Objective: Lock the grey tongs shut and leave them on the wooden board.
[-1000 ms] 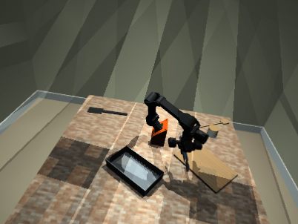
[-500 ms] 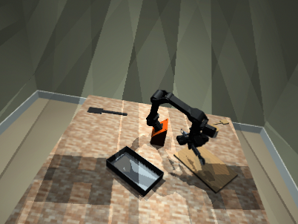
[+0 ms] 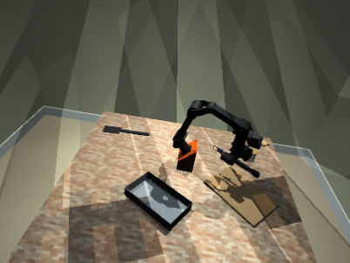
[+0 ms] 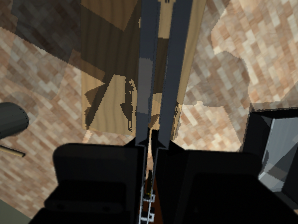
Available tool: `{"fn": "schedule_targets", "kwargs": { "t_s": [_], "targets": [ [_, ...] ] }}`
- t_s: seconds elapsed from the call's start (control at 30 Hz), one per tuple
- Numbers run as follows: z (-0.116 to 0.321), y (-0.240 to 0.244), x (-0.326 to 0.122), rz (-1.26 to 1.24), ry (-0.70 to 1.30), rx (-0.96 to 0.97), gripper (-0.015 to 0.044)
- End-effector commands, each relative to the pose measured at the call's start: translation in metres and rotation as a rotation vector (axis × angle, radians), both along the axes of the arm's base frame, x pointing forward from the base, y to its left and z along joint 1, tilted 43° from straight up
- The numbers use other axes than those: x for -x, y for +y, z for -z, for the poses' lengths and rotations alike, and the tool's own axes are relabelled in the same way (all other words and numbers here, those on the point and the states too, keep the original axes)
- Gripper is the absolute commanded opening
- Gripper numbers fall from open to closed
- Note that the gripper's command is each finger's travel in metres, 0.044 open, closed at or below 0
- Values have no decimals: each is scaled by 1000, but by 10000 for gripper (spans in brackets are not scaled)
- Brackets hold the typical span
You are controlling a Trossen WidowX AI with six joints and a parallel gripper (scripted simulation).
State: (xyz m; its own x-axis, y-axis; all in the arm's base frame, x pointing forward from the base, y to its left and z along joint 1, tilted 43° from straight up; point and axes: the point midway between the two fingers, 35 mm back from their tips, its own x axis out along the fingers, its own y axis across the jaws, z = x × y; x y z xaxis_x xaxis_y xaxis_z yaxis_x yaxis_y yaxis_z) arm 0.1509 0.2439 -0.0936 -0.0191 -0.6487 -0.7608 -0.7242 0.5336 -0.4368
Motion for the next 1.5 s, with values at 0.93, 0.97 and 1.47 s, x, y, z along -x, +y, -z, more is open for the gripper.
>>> {"fn": "schedule_targets", "kwargs": {
  "t_s": [0.93,0.97,1.47],
  "targets": [
    [41,11,42,-268,-2,-220,-150],
    [42,11,43,-276,-10,-233,-150],
    [51,11,46,-386,-132,-432,-150]
  ]
}}
